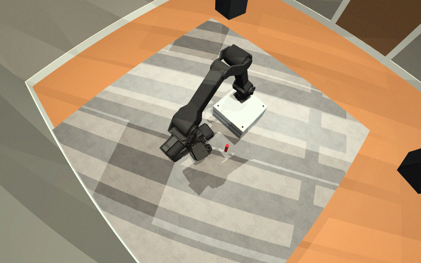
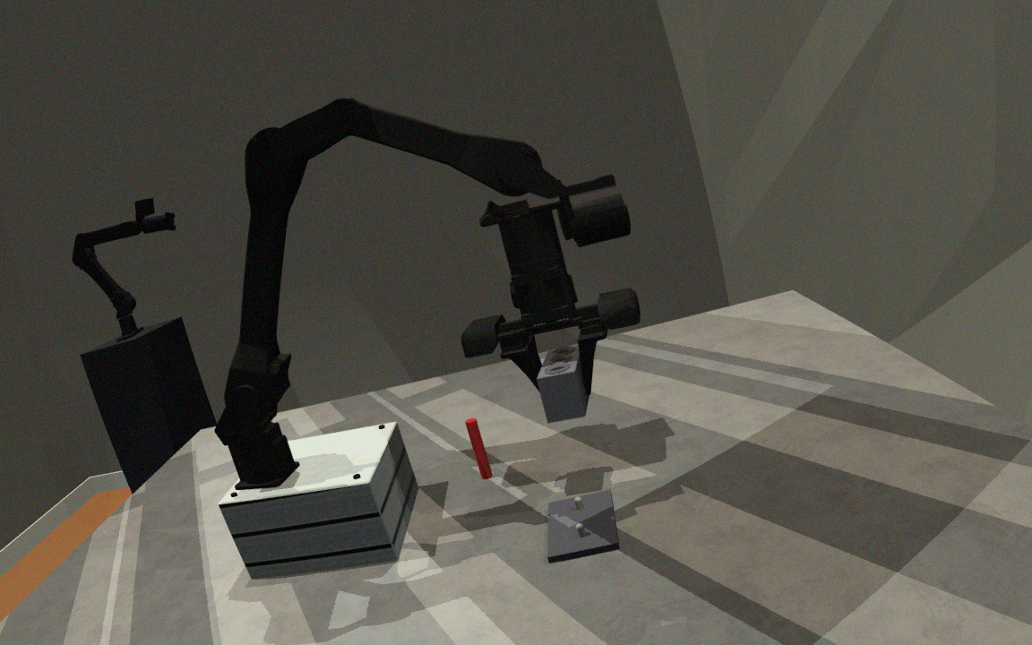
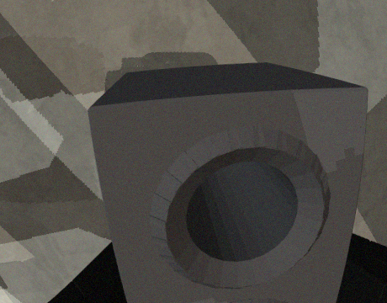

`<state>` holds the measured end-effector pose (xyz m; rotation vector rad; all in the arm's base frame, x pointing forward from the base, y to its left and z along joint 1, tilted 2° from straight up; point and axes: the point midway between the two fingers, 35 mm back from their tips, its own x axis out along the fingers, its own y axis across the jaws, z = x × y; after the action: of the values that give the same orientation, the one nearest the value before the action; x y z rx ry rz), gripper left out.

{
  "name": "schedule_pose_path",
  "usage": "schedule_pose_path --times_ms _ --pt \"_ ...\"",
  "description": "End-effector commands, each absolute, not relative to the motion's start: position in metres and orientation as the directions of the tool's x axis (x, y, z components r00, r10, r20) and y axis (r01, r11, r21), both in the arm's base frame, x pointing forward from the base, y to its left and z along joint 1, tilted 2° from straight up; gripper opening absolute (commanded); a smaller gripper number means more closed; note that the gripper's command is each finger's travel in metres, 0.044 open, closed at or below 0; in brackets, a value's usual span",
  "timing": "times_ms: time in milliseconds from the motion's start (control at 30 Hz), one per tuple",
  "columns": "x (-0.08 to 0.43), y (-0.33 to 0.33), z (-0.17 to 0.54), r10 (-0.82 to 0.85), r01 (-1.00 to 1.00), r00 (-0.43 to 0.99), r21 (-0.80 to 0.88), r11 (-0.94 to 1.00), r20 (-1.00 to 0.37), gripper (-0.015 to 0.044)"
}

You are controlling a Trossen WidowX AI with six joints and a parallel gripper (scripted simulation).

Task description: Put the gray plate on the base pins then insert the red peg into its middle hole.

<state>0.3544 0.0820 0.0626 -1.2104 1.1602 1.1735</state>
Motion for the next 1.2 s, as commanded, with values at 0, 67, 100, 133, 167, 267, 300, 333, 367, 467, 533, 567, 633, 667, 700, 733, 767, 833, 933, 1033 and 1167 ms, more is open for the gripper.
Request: schedule_pose_path --times_ms 0,67,100,133,167,267,300,333,367,467,533,567,633,667,700,733,767,833,933,1033,1167 --pt "0.356 0.073 0.057 0.021 -0.999 0.049 -0.049 -0.002 -0.999 0.0" --pt "0.356 0.067 0.053 0.02 -0.999 0.049 -0.049 -0.008 -0.999 0.0" --pt "0.357 0.065 0.052 0.02 -0.999 0.049 -0.049 -0.011 -0.999 0.0" --pt "0.357 0.062 0.05 0.02 -0.999 0.049 -0.049 -0.014 -0.999 0.0" --pt "0.357 0.059 0.049 0.02 -0.999 0.049 -0.049 -0.018 -0.999 0.0" --pt "0.358 0.051 0.044 0.019 -0.998 0.049 -0.05 -0.028 -0.999 0.0" --pt "0.359 0.048 0.043 0.019 -0.998 0.049 -0.05 -0.032 -0.999 0.0" --pt "0.359 0.045 0.041 0.019 -0.998 0.049 -0.05 -0.036 -0.999 0.0" --pt "0.359 0.042 0.039 0.018 -0.998 0.049 -0.05 -0.039 -0.999 0.0" --pt "0.359 0.033 0.035 0.018 -0.997 0.049 -0.05 -0.05 -0.999 0.0" --pt "0.359 0.028 0.031 0.017 -0.997 0.049 -0.05 -0.058 -0.999 0.0" --pt "0.359 0.025 0.03 0.017 -0.997 0.049 -0.05 -0.061 -0.999 0.0" --pt "0.359 0.019 0.027 0.017 -0.996 0.049 -0.05 -0.069 -0.999 0.0" --pt "0.359 0.016 0.025 0.016 -0.996 0.049 -0.051 -0.072 -0.999 0.0" --pt "0.359 0.013 0.023 0.016 -0.996 0.049 -0.051 -0.076 -0.999 0.0" --pt "0.359 0.01 0.022 0.016 -0.996 0.049 -0.051 -0.08 -0.999 0.0" --pt "0.358 0.007 0.02 0.016 -0.995 0.049 -0.051 -0.083 -0.999 0.0" --pt "0.358 0.002 0.017 0.015 -0.995 0.05 -0.051 -0.091 -0.999 0.0" --pt "0.357 -0.007 0.012 0.015 -0.993 0.05 -0.051 -0.102 -0.999 0.0" --pt "0.356 -0.014 0.009 0.014 -0.993 0.05 -0.051 -0.11 -0.999 0.0" --pt "0.356 -0.014 0.009 0.014 -0.993 0.05 -0.051 -0.111 -0.999 0.0"
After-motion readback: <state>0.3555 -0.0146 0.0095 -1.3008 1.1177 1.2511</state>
